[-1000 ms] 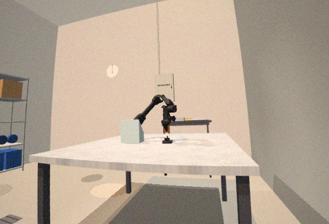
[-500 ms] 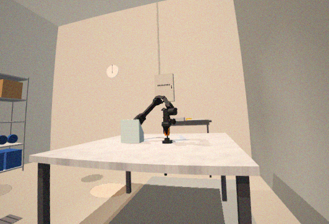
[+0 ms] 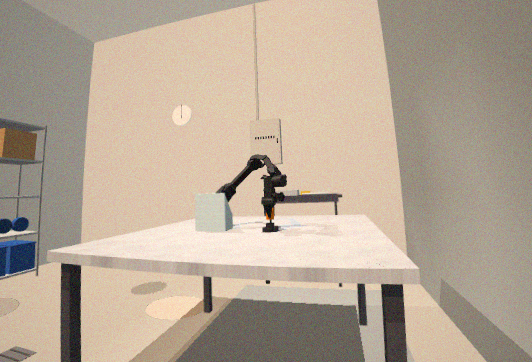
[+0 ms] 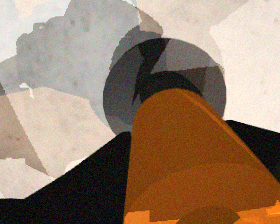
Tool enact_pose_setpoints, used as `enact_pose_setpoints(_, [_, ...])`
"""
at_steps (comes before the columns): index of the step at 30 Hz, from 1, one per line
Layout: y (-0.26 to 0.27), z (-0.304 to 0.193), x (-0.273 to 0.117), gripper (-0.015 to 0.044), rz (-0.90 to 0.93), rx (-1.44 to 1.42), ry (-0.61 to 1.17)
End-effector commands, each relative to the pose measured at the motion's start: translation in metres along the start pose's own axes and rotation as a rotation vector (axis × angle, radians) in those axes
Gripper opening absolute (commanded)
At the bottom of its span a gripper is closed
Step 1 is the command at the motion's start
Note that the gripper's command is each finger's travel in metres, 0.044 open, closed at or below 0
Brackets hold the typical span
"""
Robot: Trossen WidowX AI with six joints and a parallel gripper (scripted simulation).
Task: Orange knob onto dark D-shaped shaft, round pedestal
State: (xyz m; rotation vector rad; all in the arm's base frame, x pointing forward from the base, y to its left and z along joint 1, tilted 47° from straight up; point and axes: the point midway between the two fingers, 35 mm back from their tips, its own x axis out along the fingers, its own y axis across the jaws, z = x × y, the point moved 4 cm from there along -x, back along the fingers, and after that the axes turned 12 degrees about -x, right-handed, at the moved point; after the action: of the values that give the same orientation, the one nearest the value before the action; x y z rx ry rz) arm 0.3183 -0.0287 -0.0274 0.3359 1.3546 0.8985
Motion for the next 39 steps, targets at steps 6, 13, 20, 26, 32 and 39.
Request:
enact_pose_setpoints(6, [0.0007, -0.0012, 0.0009, 0.0, 0.003, 0.001, -0.005])
enact_pose_setpoints(13, [0.0009, -0.0021, 0.0013, 0.0, 0.003, 0.001, -0.005])
enact_pose_setpoints(20, [0.001, -0.0023, 0.0017, 0.0, 0.003, 0.001, -0.005])
enact_pose_setpoints(26, [0.0008, -0.0017, -0.0033, 0.0, 0.003, 0.001, -0.005])
enact_pose_setpoints(32, [0.0008, -0.0015, -0.0041, 0.0, 0.002, -0.125, -0.005])
enact_pose_setpoints(39, [-0.0014, 0.0016, -0.0015, 0.0, 0.002, -0.208, -0.005])
